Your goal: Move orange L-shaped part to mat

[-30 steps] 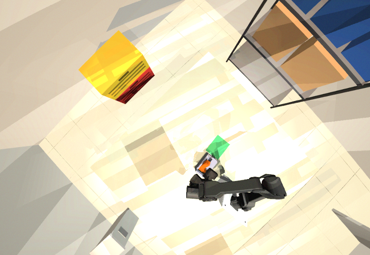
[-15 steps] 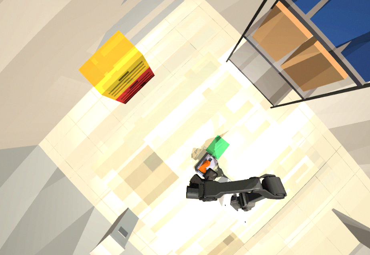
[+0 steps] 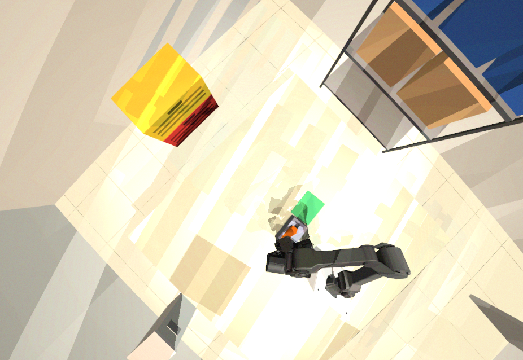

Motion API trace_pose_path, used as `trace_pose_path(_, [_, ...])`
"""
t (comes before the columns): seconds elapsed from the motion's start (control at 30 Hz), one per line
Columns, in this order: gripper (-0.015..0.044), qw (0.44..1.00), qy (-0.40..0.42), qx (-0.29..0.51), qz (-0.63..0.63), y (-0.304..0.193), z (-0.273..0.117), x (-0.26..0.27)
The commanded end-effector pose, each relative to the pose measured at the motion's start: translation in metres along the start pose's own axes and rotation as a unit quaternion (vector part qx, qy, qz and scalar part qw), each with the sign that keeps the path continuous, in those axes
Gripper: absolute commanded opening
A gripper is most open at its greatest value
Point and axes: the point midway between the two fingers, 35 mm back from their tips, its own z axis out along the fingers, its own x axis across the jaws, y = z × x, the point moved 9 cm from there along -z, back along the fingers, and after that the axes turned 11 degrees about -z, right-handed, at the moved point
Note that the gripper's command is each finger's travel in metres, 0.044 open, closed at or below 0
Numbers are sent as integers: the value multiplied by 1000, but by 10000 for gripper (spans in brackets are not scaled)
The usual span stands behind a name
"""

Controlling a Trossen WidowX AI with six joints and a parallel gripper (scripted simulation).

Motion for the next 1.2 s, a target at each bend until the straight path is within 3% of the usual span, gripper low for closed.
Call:
trace_pose_path(0.0, [280,952,-4,1,306,15,-1,-30])
trace_pose_path(0.1, [280,889,-5,0,457,21,-1,-46])
trace_pose_path(0.17, [280,871,-6,-1,491,23,-1,-49])
trace_pose_path(0.6, [280,871,-6,-1,491,23,0,-49])
trace_pose_path(0.83, [280,871,-6,-1,491,22,29,-50])
trace_pose_path(1.17, [280,871,-6,-1,491,23,38,-49])
